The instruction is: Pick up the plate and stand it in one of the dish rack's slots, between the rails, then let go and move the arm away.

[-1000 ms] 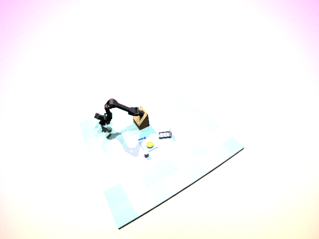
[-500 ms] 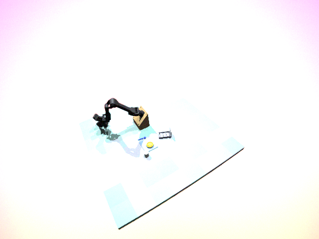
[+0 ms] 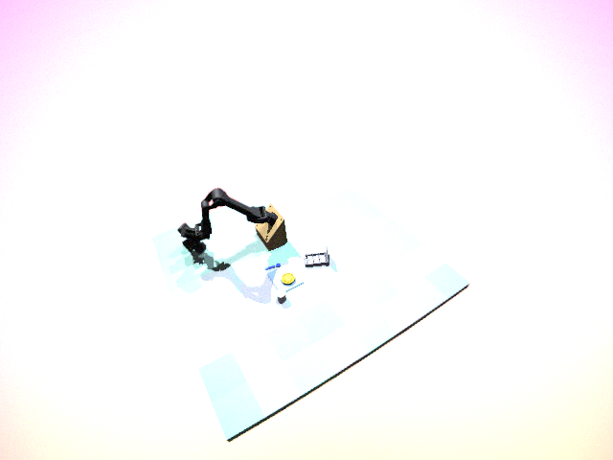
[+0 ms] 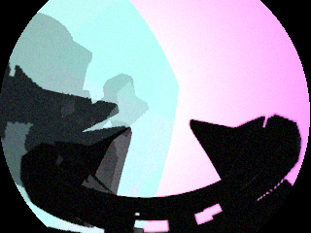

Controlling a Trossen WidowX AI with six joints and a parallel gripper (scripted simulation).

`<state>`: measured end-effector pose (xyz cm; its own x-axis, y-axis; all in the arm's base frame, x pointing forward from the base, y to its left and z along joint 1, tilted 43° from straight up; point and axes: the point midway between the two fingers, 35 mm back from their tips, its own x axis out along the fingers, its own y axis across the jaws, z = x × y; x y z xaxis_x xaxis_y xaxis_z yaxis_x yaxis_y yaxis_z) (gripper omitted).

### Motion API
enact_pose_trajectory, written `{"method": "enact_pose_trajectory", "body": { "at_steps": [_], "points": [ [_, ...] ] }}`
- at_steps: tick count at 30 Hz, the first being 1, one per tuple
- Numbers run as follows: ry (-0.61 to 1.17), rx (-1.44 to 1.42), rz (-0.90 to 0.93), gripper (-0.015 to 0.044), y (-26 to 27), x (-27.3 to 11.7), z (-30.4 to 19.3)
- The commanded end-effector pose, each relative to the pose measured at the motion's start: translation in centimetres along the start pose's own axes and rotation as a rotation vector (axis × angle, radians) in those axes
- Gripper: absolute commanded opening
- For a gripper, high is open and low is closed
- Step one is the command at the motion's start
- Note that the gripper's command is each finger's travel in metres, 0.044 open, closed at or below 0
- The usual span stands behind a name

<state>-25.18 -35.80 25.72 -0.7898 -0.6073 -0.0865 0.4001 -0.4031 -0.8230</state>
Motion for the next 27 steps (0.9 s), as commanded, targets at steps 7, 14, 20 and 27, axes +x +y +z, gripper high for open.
{"method": "enact_pose_trajectory", "body": {
  "at_steps": [7, 14, 20, 27],
  "points": [
    [-0.063, 0.173, 0.064, 0.04, 1.4, -1.6, 3.2],
    [-0.095, 0.285, 0.108, 0.04, 2.2, -2.8, 5.1],
    [-0.12, 0.376, 0.153, 0.04, 3.0, -4.0, 6.9],
    [-0.147, 0.474, 0.214, 0.04, 4.2, -5.7, 9.1]
  ]
}}
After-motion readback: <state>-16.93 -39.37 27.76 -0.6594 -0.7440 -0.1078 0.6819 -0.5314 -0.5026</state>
